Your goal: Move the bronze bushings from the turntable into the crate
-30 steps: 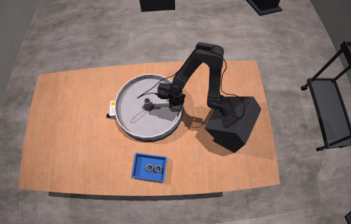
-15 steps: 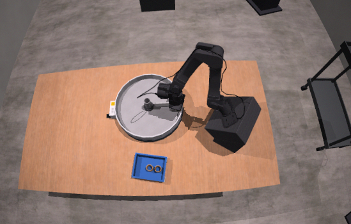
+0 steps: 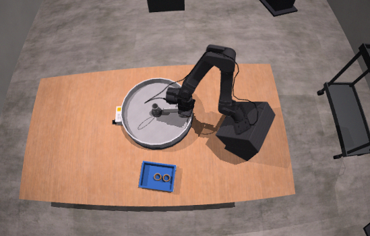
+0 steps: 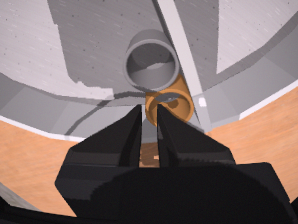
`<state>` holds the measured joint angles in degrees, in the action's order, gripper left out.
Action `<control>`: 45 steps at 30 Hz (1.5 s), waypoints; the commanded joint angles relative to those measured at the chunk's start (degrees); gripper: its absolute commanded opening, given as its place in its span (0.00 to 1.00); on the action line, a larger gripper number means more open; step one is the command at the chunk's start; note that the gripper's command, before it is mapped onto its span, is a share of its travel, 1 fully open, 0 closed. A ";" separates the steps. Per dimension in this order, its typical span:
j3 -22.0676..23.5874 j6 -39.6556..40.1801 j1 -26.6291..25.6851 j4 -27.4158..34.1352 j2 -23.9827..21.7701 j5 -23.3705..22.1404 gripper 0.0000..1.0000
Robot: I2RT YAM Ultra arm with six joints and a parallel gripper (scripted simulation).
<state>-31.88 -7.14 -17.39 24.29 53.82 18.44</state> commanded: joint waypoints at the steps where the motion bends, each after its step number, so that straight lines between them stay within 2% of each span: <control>1: 0.92 0.31 -0.32 -1.00 -0.27 -0.40 0.13; 9: 1.46 0.37 -0.44 -1.24 -1.11 -0.47 0.13; 10: -0.69 0.39 -0.52 -1.29 -1.64 -0.43 0.13; 14: 1.62 0.38 -0.28 -1.56 -1.57 -0.44 0.13; 45: 1.62 0.37 -0.28 -1.56 -1.57 -0.43 0.13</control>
<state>-31.03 -7.07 -17.50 23.75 53.67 18.37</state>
